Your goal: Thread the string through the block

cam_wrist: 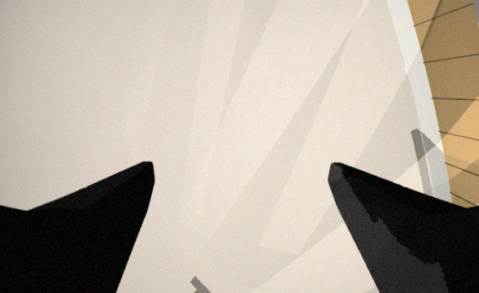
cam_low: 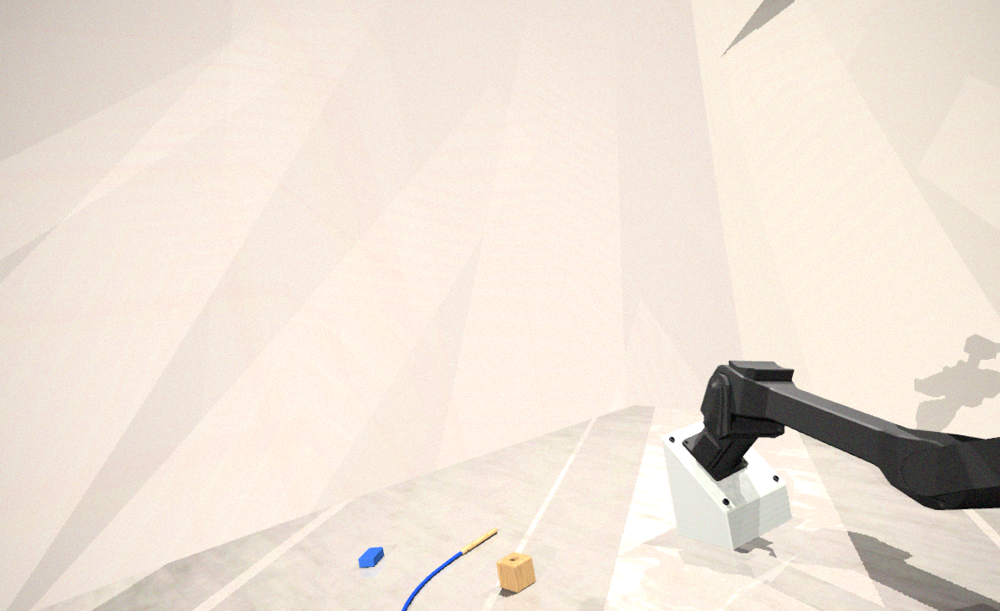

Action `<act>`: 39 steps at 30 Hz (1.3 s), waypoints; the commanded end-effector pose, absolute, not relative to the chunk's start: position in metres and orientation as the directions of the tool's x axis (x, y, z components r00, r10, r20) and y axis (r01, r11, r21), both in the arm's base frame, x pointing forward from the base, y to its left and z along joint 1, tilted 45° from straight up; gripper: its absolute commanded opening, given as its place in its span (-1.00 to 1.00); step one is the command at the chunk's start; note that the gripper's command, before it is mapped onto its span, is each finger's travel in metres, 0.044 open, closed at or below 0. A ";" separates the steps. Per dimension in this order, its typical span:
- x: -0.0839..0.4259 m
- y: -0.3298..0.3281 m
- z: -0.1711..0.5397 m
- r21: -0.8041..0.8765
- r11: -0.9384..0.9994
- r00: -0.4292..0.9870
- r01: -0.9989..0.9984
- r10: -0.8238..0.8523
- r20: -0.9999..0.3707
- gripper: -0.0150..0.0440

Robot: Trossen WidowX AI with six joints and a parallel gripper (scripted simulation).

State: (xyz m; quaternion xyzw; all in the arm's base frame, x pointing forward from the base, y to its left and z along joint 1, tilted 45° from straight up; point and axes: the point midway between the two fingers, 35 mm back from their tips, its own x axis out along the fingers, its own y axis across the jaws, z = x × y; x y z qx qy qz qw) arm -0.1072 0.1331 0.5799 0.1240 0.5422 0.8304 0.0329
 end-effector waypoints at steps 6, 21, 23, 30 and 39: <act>-0.115 0.114 0.583 0.874 -0.477 -0.973 0.095 0.141 0.183 1.00; -0.136 -0.118 0.566 0.238 -0.836 -0.869 0.494 -0.464 0.172 1.00; -0.130 -0.147 0.557 0.143 -0.819 -0.830 0.556 -0.538 0.147 1.00; -0.101 -0.233 0.517 -0.131 -0.683 -0.686 0.718 -0.727 0.029 1.00; -0.023 -0.335 0.429 -0.519 -0.236 -0.397 0.821 -0.890 -0.224 1.00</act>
